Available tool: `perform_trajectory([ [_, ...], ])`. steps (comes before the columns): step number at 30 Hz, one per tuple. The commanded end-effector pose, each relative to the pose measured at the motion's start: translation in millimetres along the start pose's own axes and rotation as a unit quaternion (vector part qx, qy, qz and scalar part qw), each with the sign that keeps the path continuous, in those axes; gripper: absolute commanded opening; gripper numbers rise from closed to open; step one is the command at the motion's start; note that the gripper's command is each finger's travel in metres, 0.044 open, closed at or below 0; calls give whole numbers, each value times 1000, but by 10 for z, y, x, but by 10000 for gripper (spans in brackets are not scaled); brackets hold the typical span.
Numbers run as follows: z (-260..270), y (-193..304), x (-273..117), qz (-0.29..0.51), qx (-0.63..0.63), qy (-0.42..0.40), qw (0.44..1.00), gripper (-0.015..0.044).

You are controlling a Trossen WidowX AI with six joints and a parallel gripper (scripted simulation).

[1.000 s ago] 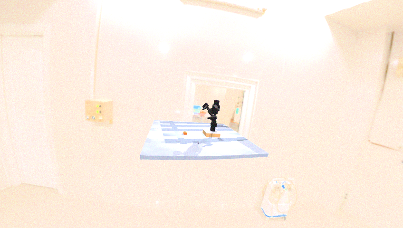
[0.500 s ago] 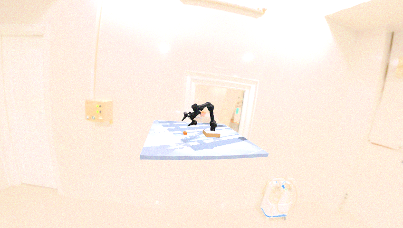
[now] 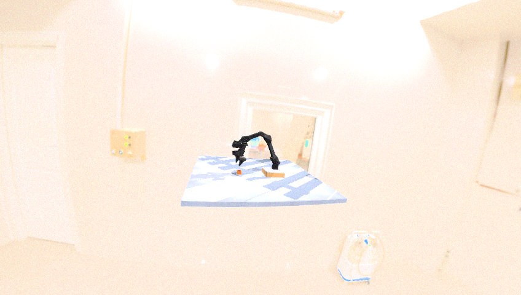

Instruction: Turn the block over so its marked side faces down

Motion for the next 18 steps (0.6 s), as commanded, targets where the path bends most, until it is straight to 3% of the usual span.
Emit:
perform_trajectory([
  [1,-323,367,83,73,90,-24,993,440],
  [8,-421,433,127,89,110,-29,990,440],
  [11,-398,483,416,89,110,-29,990,440],
  [18,-395,508,592,89,110,-29,990,440],
])
Point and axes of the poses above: the point midway between the two fingers, 35 mm back from their tips, its own x axis out along the fingers, its own z axis across the jaws, y = z × x, the point moved 2 cm from there along -x, back along the fingers, and after that the axes turned 8 degrees about -x, right-handed, at the moved point
